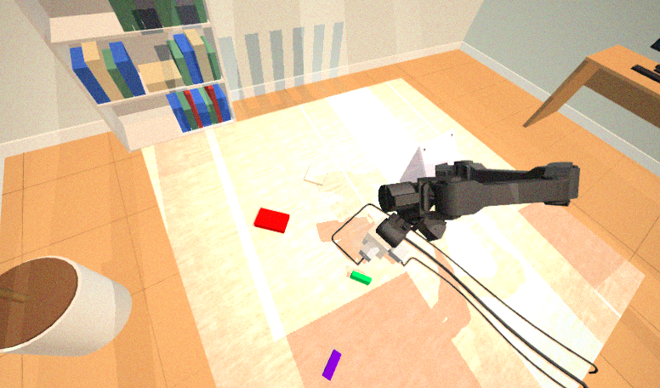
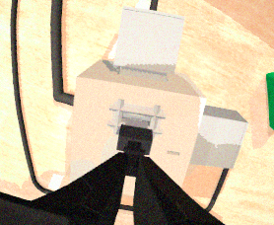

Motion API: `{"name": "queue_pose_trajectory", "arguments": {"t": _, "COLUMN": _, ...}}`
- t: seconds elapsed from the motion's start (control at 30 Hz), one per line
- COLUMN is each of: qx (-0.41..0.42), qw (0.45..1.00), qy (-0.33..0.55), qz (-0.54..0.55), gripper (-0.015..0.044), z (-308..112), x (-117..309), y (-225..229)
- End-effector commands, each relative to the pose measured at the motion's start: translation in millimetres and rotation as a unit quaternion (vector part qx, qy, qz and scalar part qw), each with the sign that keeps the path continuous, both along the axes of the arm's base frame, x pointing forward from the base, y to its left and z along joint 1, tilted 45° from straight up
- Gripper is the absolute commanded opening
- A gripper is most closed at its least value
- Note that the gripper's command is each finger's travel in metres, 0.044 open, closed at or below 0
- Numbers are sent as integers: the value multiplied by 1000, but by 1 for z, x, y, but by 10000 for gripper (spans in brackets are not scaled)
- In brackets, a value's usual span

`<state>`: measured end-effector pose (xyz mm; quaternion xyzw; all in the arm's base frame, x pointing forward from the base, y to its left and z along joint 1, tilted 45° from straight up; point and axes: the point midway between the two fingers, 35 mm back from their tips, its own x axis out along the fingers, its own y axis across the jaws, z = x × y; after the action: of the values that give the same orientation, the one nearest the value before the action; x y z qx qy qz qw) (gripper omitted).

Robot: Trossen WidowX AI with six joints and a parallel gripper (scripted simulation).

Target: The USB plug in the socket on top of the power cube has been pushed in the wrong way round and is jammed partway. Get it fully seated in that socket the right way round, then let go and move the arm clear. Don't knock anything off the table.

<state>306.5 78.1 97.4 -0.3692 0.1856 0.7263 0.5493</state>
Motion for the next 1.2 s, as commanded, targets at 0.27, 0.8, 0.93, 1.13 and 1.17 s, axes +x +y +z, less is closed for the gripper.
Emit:
{"name": "queue_pose_trajectory", "arguments": {"t": 0.27, "qx": -2, "qw": 1000, "qy": -4, "qz": 3, "gripper": 0, "z": -1, "x": 0, "y": 0}}
{"name": "queue_pose_trajectory", "arguments": {"t": 0.8, "qx": -2, "qw": 1000, "qy": -4, "qz": 3, "gripper": 0, "z": -3, "x": 0, "y": 2}}
{"name": "queue_pose_trajectory", "arguments": {"t": 0.93, "qx": -2, "qw": 1000, "qy": -4, "qz": 3, "gripper": 0, "z": -3, "x": 0, "y": 2}}
{"name": "queue_pose_trajectory", "arguments": {"t": 1.13, "qx": -2, "qw": 1000, "qy": -4, "qz": 3, "gripper": 0, "z": -4, "x": -1, "y": 3}}
{"name": "queue_pose_trajectory", "arguments": {"t": 1.17, "qx": -2, "qw": 1000, "qy": -4, "qz": 3, "gripper": 0, "z": -4, "x": -1, "y": 3}}
